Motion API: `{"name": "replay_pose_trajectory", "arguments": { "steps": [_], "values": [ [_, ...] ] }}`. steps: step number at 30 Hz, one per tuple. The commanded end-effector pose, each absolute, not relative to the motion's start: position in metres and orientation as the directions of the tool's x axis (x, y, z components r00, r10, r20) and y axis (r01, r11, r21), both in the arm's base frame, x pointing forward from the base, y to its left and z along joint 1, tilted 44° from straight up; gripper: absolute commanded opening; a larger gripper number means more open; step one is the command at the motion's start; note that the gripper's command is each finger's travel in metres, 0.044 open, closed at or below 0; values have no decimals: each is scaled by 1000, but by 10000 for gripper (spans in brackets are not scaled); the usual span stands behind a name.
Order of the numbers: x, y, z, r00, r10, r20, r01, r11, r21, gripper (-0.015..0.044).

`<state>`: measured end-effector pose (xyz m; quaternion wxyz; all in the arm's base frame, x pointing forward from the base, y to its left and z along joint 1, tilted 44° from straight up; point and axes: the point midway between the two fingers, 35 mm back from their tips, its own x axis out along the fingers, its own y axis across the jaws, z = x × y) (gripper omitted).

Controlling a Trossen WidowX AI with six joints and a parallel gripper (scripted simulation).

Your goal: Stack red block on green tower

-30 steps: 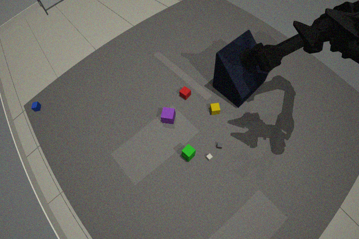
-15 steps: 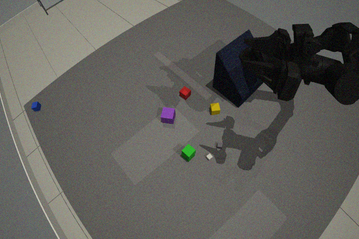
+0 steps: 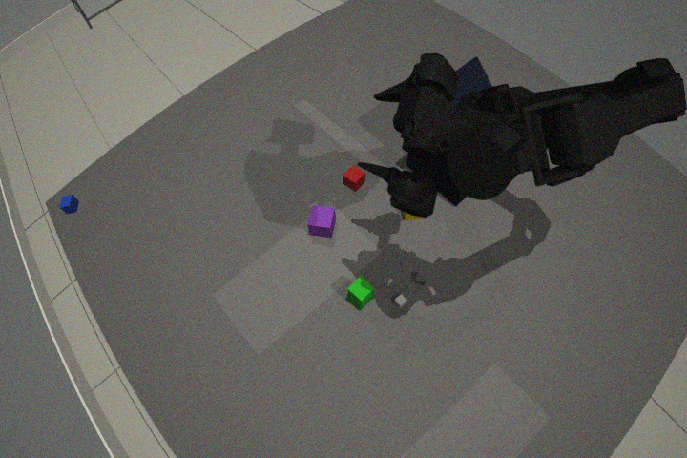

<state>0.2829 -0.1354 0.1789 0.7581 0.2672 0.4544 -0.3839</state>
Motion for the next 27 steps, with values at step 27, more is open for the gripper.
{"name": "replay_pose_trajectory", "arguments": {
  "steps": [27],
  "values": [
    [235, -103, -56, 9, 528, -849, 73, 847, 527, 440]
  ]
}}
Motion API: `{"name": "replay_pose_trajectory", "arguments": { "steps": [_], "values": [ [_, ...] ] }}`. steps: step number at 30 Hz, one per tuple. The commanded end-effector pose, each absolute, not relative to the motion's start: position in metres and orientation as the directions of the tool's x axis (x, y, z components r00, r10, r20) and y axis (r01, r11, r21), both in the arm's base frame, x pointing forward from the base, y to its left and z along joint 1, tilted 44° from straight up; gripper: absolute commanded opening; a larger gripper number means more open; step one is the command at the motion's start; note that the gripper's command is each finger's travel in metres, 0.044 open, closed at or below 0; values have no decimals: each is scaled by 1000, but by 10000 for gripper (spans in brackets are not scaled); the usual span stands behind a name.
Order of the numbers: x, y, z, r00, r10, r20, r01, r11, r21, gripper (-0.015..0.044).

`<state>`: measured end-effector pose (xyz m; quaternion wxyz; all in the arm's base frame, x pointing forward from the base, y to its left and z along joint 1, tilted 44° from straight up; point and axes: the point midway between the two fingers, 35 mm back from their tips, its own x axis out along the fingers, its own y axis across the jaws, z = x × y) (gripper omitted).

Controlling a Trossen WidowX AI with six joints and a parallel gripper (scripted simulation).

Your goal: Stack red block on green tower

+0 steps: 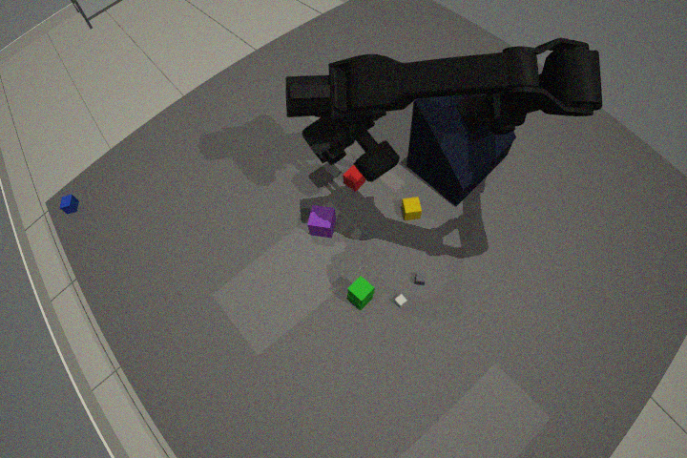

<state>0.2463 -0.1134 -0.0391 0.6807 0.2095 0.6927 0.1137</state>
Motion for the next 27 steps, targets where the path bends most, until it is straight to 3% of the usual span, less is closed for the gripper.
{"name": "replay_pose_trajectory", "arguments": {
  "steps": [1, 8, 27],
  "values": [
    [232, -100, -61, 13, 554, -832, 49, 831, 554, 440],
    [218, -85, -86, 52, 684, -727, -80, 729, 680, 440],
    [224, -53, -122, 53, 688, -724, -83, 725, 684, 440]
  ]
}}
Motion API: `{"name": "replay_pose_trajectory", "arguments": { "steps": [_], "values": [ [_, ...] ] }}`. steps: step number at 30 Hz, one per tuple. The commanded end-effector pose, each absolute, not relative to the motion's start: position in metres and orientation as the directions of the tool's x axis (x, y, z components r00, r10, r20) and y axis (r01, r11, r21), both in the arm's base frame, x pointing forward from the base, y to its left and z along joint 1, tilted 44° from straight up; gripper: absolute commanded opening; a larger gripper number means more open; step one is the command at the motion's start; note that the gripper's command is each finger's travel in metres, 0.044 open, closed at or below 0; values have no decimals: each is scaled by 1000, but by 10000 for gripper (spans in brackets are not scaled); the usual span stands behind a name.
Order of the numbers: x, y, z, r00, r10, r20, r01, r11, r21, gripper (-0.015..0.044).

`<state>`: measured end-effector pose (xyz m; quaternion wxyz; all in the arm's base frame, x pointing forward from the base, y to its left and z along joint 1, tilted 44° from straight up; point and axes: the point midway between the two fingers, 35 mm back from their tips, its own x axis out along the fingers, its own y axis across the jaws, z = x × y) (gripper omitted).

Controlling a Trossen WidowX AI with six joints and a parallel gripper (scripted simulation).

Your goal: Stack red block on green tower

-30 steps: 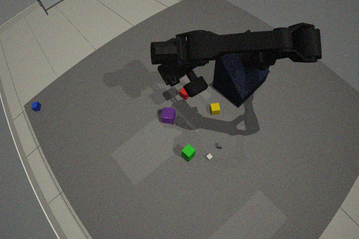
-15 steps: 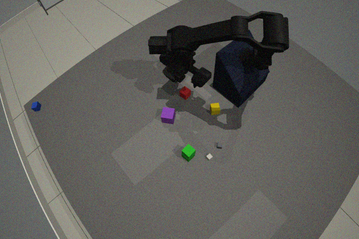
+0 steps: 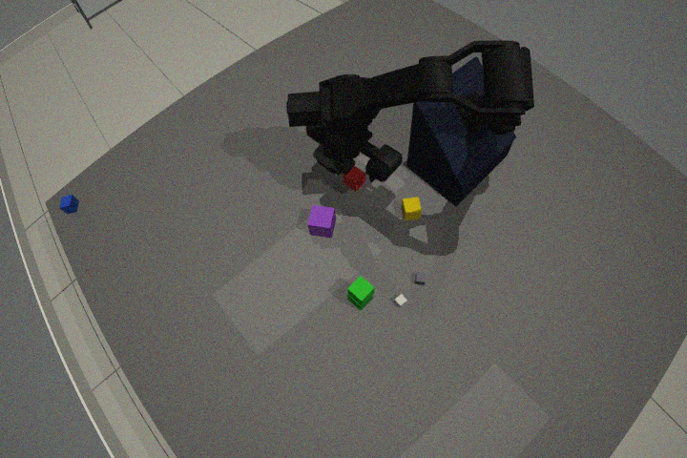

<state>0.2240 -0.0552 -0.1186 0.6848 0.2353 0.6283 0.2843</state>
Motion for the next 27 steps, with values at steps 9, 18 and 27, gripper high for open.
{"name": "replay_pose_trajectory", "arguments": {
  "steps": [9, 18, 27],
  "values": [
    [225, -46, -130, 54, 688, -724, -83, 725, 683, 440],
    [226, -36, -140, 54, 688, -723, -83, 725, 684, 440],
    [226, -26, -150, 54, 689, -722, -83, 724, 685, 440]
  ]
}}
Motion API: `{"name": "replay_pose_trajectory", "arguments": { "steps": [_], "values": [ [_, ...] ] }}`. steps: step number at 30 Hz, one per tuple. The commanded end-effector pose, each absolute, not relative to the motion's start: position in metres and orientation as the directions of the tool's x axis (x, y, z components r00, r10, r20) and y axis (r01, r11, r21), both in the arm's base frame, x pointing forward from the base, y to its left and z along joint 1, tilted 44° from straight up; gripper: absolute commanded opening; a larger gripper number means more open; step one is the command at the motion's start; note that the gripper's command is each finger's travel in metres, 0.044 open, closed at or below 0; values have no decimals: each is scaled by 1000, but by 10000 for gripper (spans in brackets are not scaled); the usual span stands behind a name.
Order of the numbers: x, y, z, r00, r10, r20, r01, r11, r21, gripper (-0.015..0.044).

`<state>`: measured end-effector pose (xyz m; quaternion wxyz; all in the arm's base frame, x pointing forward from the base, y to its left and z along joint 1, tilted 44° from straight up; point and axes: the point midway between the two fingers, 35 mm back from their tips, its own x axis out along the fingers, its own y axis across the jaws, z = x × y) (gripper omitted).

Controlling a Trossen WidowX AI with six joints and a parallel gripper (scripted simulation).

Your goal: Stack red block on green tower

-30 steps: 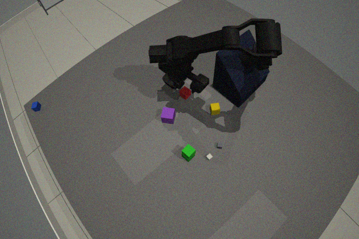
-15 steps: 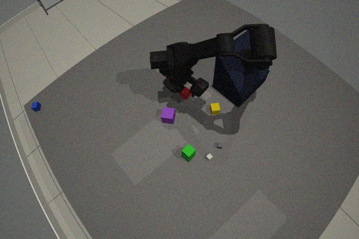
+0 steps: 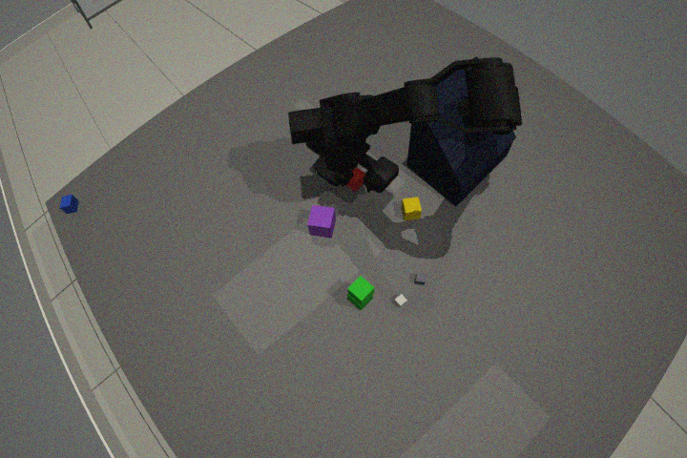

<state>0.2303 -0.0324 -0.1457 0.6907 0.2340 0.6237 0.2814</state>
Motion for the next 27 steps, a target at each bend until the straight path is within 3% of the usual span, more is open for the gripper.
{"name": "replay_pose_trajectory", "arguments": {
  "steps": [1, 19, 27],
  "values": [
    [226, -25, -151, 53, 690, -722, -83, 724, 685, 440],
    [226, -25, -151, 53, 690, -722, -83, 724, 685, 440],
    [226, -25, -151, 53, 690, -722, -83, 724, 685, 230]
  ]
}}
